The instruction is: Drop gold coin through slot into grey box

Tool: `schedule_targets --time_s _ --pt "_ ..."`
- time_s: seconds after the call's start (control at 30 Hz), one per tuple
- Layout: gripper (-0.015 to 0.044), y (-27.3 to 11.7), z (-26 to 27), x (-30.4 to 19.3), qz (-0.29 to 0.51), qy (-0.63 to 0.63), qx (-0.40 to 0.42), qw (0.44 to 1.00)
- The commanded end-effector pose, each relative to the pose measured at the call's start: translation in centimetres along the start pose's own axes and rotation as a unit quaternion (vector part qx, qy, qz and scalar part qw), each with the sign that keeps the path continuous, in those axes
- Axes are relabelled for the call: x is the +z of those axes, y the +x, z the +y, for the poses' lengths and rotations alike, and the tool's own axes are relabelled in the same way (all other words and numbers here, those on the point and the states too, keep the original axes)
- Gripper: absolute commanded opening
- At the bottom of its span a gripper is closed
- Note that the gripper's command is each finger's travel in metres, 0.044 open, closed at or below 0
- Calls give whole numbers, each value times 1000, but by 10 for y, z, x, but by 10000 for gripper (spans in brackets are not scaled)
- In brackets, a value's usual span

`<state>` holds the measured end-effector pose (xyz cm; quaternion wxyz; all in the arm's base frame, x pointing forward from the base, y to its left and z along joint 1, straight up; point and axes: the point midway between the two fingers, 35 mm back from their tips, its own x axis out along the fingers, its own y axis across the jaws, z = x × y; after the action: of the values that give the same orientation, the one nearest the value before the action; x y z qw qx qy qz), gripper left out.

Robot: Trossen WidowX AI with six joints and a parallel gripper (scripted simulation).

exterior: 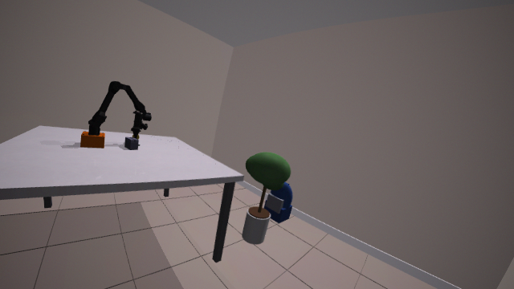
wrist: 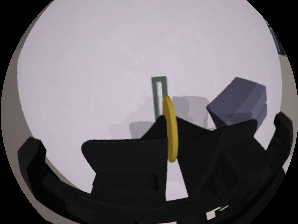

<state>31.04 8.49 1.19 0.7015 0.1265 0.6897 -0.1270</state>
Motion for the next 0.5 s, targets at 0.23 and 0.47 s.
schedule_targets --time_s 0.23,0.47 --pt "0 -30 2 1 -4 -2 4 1000" --pt "0 -48 0 0 -4 -2 4 1000"
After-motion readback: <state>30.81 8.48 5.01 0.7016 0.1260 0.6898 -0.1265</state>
